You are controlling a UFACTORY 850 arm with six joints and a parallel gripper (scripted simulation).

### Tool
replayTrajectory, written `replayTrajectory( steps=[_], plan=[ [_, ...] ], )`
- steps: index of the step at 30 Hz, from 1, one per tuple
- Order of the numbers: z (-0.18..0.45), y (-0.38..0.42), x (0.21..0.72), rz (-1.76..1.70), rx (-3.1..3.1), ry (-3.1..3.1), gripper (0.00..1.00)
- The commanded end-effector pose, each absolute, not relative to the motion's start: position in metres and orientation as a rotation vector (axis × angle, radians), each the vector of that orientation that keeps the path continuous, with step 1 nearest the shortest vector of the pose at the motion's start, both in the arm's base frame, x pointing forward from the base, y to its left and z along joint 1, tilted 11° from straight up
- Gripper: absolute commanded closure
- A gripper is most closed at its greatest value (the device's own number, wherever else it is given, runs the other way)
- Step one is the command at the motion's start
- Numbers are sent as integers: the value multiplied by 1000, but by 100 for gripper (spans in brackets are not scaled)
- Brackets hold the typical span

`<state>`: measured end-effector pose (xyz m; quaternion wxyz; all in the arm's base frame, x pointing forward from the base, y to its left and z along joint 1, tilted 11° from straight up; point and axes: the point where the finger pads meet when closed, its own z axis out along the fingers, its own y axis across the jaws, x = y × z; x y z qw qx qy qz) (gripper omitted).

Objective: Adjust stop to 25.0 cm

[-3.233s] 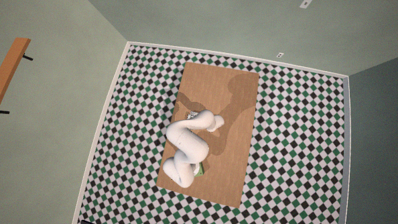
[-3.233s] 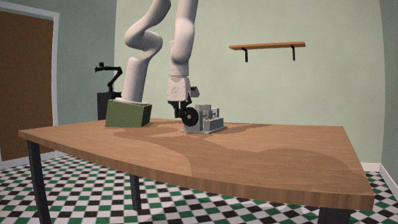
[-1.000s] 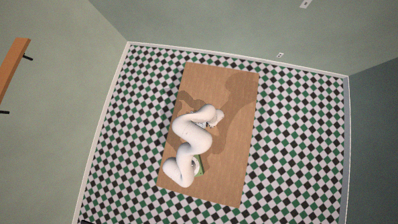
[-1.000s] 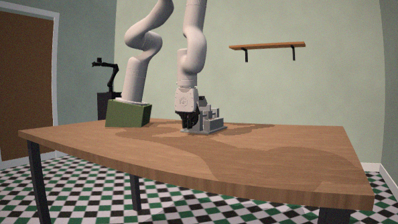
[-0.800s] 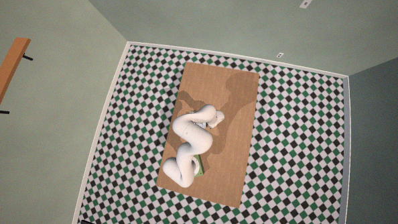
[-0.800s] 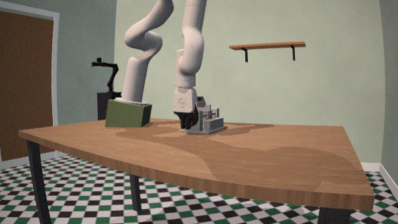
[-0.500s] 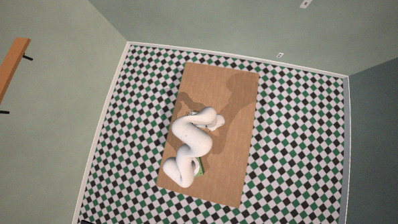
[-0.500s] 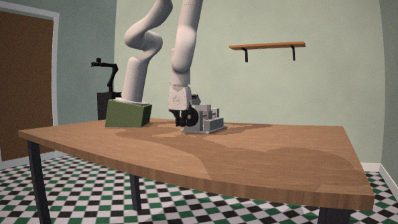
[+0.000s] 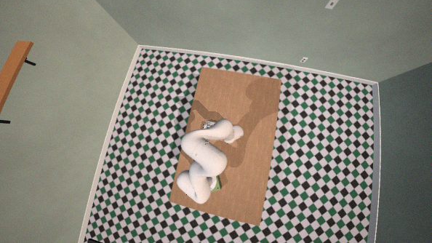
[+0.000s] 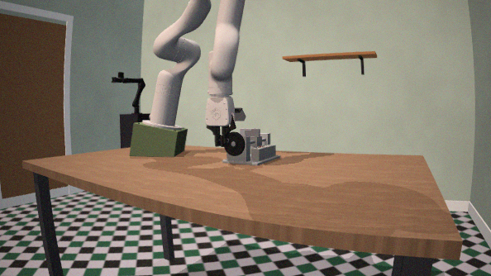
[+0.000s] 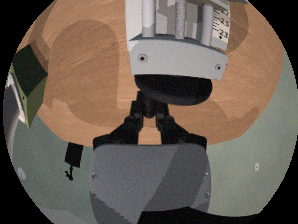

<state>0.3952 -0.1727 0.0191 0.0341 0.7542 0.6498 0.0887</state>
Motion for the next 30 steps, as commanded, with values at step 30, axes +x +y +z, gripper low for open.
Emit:
replayTrajectory(
  steps=[30],
  plan=[
    [42,-178,419,275,2321,2000,94]
  ],
)
